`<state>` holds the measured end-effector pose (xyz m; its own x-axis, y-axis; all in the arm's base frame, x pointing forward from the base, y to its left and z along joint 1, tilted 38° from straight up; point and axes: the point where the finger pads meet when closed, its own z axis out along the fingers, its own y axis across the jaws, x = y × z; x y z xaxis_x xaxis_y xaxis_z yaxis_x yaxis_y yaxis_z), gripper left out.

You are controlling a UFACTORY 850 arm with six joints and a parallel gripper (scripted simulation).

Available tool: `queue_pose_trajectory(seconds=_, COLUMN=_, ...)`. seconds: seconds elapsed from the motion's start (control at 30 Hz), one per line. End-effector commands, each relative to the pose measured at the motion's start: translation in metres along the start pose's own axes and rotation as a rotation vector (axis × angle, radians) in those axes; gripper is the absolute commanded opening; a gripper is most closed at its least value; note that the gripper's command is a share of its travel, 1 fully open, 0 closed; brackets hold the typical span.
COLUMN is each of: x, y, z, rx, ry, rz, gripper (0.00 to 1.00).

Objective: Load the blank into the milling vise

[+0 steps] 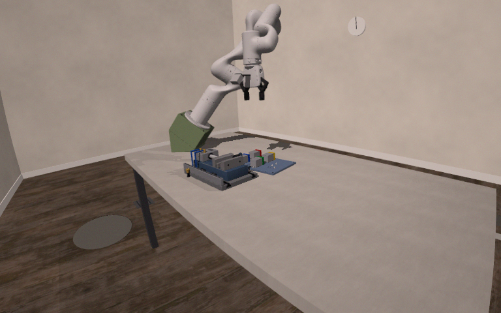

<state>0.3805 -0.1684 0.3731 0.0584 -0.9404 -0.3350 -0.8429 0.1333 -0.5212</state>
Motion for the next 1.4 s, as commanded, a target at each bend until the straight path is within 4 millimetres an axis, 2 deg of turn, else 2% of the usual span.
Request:
queue_pose_trajectory(seconds=0.0, x=0.0000, y=-0.0004, z=-0.0004, rx=0.001, ry=0.001, rz=-0.001, gripper=1.00)
queue_pose_trajectory(seconds=1.37, x=-0.0026, y=0.0034, z=0.0015, rx=0.001, ry=0.001, rz=-0.001, gripper=1.00)
